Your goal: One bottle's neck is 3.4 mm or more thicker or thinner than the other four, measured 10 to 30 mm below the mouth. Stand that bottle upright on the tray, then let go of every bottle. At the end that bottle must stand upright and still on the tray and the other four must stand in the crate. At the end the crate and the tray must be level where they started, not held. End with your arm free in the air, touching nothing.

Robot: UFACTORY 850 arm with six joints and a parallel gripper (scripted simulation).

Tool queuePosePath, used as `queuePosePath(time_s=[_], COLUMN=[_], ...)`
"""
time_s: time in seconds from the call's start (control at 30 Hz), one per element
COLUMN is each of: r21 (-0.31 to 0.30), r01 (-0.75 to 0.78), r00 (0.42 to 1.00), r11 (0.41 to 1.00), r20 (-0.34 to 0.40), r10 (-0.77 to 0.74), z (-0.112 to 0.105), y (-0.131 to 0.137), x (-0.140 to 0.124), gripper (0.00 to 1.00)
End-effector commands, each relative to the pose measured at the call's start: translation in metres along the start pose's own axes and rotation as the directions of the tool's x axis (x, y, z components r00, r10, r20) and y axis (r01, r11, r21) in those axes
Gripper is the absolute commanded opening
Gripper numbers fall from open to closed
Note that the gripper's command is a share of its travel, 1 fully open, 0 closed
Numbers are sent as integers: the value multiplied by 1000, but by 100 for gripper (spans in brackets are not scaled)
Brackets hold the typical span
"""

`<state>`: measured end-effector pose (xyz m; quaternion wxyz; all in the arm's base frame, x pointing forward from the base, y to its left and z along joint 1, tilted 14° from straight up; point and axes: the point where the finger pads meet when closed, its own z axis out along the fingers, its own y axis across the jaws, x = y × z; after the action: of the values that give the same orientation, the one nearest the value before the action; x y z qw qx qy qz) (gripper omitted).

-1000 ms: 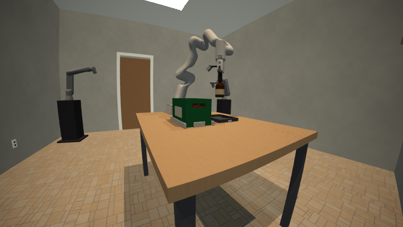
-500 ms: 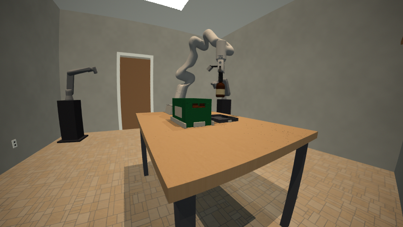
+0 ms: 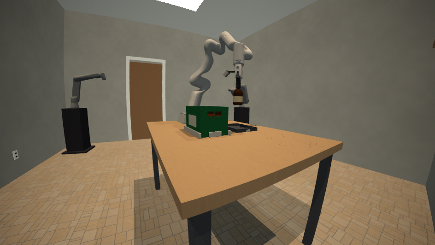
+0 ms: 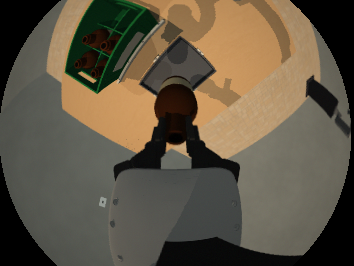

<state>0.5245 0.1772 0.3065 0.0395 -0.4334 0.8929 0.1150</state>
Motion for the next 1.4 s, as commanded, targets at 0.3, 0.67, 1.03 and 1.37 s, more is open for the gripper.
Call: queuePosePath(time_s=[0.3,0.67,1.03,1.37], r21=[1,1,1,1], r01=[0,0,0,0], r00=[1000,1000,1000,1000], r11=[1000,1000,1000,1000], r20=[2,2,2,2], r10=[0,0,0,0], z=[-1,1,12,27], y=[0,0,0,0], x=[-1,-1,-1,-1], gripper=[0,0,0,0])
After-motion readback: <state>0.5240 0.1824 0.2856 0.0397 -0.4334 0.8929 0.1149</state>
